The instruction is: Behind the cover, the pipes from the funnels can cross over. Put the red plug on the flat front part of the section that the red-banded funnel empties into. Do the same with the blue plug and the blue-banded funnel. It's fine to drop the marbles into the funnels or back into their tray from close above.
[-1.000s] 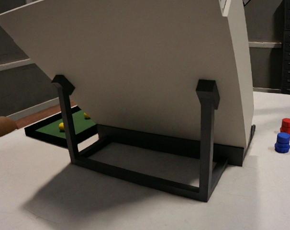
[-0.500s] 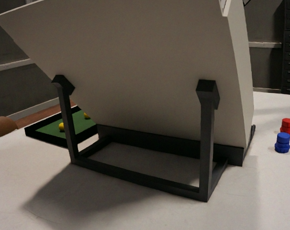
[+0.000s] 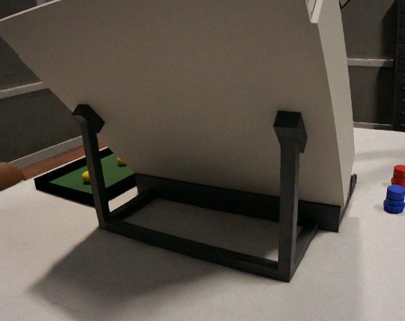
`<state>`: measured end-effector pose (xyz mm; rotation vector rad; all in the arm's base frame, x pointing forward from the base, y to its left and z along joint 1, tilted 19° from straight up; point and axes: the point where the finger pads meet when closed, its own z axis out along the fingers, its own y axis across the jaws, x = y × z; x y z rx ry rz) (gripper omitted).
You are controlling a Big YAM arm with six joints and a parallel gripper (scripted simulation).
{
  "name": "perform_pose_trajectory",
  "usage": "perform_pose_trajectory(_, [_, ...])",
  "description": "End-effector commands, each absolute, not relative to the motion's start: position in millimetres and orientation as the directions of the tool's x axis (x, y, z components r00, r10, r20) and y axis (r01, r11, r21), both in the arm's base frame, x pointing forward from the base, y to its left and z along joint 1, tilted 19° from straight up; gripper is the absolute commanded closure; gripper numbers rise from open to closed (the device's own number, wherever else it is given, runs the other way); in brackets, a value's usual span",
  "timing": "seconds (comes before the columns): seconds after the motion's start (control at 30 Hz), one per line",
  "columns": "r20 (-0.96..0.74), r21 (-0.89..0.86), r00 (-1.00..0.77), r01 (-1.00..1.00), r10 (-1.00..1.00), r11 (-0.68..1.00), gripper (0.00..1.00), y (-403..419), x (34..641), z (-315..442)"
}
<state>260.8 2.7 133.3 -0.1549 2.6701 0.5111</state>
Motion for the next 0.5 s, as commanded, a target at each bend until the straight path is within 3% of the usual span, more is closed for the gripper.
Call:
perform_pose_trajectory(0.0, [-0.453,0.311,-0.891,-0.194,-0.034,0.931,0.37,1,272,146])
perform_pose_trajectory(0.47, [-0.426,0.32,-0.904,-0.19,-0.038,0.928,0.37,13,260,135])
